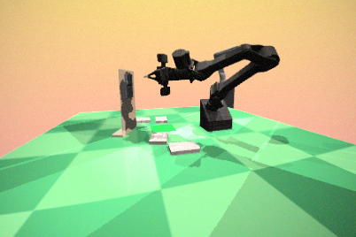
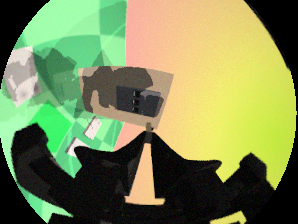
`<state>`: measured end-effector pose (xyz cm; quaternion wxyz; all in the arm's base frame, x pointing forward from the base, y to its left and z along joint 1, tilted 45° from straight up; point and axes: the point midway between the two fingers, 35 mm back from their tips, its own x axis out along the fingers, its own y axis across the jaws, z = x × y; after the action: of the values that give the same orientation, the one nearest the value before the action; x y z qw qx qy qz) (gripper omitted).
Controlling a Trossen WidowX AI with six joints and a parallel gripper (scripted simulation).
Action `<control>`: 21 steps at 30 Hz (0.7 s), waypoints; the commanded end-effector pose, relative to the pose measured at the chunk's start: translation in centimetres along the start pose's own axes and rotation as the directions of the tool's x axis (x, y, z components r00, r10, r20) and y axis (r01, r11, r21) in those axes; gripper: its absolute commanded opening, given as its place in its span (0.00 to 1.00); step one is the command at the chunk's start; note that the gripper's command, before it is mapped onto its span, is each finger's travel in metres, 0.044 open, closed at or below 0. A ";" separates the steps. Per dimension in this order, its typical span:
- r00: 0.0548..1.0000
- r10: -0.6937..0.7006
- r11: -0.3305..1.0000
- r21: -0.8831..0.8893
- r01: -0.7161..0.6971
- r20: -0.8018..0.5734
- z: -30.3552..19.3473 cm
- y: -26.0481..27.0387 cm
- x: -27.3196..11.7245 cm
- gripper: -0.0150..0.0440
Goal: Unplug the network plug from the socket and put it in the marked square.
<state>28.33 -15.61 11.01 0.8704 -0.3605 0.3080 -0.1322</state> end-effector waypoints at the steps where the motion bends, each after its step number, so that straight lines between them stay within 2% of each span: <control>1: 0.997 0.075 0.996 -0.039 -0.076 -0.012 -0.8 1.4 0.7 0.25; 21: 0.891 0.454 0.875 -0.192 -0.445 0.005 -4.3 8.8 1.9 0.25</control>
<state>27.47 -13.08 2.66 0.8495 -0.3676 0.3691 0.0834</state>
